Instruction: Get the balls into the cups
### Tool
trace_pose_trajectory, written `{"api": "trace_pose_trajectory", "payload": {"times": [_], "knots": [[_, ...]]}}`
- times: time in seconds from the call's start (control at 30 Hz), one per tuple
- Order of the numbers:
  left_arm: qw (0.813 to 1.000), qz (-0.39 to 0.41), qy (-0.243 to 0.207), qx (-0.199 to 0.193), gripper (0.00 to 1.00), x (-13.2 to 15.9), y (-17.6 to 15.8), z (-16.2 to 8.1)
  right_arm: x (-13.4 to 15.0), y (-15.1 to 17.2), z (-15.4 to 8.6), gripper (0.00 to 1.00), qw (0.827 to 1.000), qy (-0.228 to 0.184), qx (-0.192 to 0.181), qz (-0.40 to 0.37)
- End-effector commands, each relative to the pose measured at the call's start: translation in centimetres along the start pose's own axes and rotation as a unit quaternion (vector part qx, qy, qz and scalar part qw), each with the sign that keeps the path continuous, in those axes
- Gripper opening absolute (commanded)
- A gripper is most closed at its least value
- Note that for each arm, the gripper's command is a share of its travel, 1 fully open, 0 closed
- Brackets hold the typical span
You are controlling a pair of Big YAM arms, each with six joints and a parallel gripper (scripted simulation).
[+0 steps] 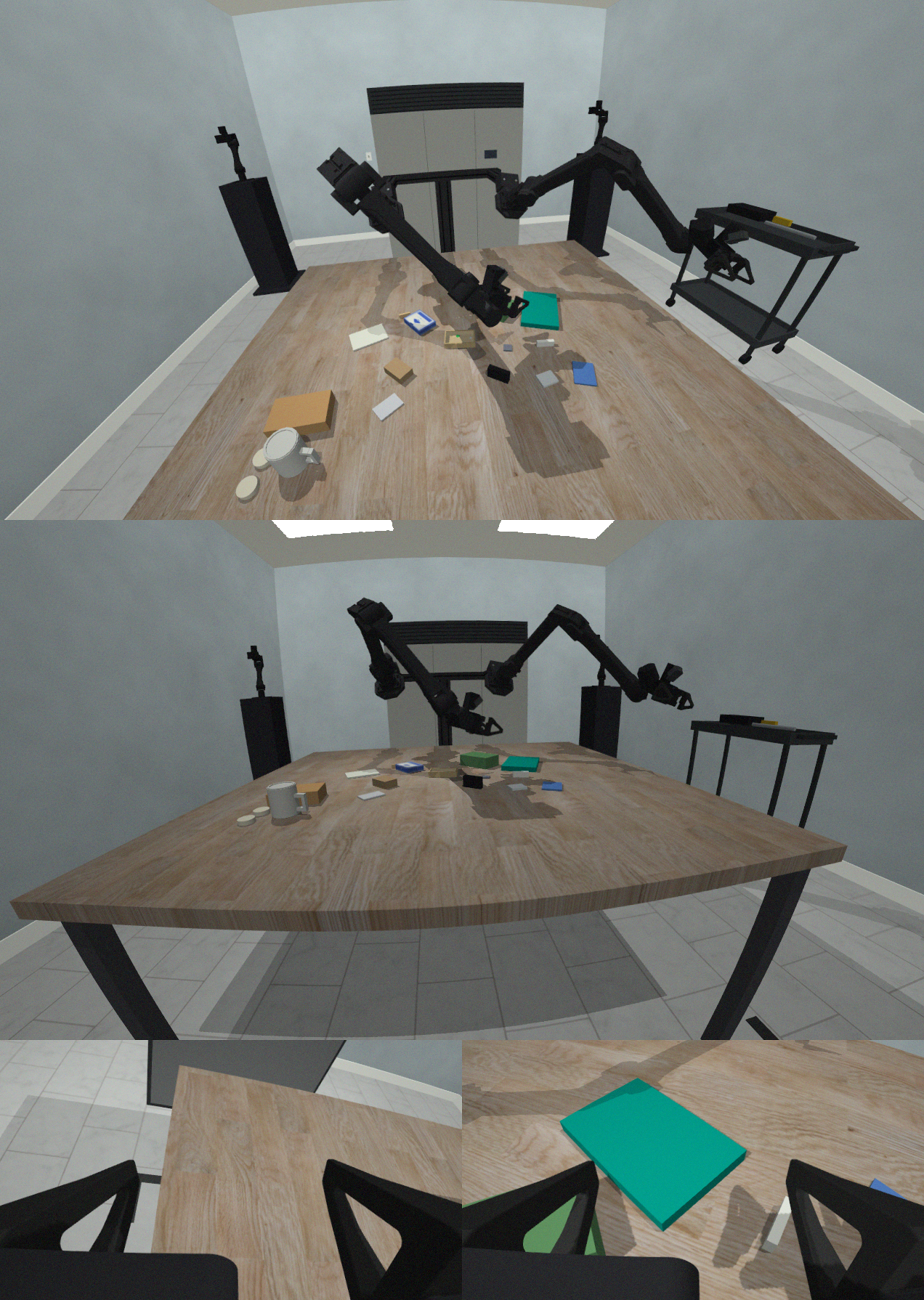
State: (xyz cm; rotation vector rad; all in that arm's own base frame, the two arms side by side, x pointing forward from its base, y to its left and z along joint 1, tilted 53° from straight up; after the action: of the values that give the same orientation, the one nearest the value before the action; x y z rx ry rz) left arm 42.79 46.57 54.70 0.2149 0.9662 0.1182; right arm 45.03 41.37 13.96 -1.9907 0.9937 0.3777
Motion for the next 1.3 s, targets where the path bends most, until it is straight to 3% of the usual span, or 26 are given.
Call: {"api": "trace_pose_trajectory", "payload": {"times": [0.0,0.33,0.77,1.03,1.27], "knots": [[1.000,0.012,-0.007,0.004,1.00,-1.4,0.1,0.4,-0.7,-0.5,-0.4,1.00,1.000,-0.001,0.007,0.003],[1.000,0.012,-0.007,0.004,1.00,-1.4,0.1,0.4,-1.4,-1.7,-1.6,1.00,0.999,0.009,0.026,0.025],[1.000,0.012,-0.007,0.004,1.00,-1.4,0.1,0.4,-3.6,-4.9,-5.2,1.00,0.992,0.026,0.087,0.089],[1.000,0.012,-0.007,0.004,1.00,-1.4,0.1,0.4,-6.1,-7.9,-9.4,1.00,0.974,0.030,0.157,0.158],[1.000,0.012,-0.007,0.004,1.00,-1.4,0.1,0.4,-8.8,-10.5,-14.1,1.00,0.946,0.018,0.229,0.229]]}}
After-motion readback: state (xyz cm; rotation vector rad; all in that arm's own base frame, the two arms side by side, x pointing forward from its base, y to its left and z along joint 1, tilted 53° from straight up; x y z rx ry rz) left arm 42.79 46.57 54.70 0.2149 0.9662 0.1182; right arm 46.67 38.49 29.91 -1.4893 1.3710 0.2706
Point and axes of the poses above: on each arm, the point where the finger pads meet when closed, its own z axis out along the fingers, its own y axis across the jaws, x = y × z, the point moved 2 cm from there along -z, back along the fingers, and after that the axes turned 14 degrees about z, right-handed, at the moved point
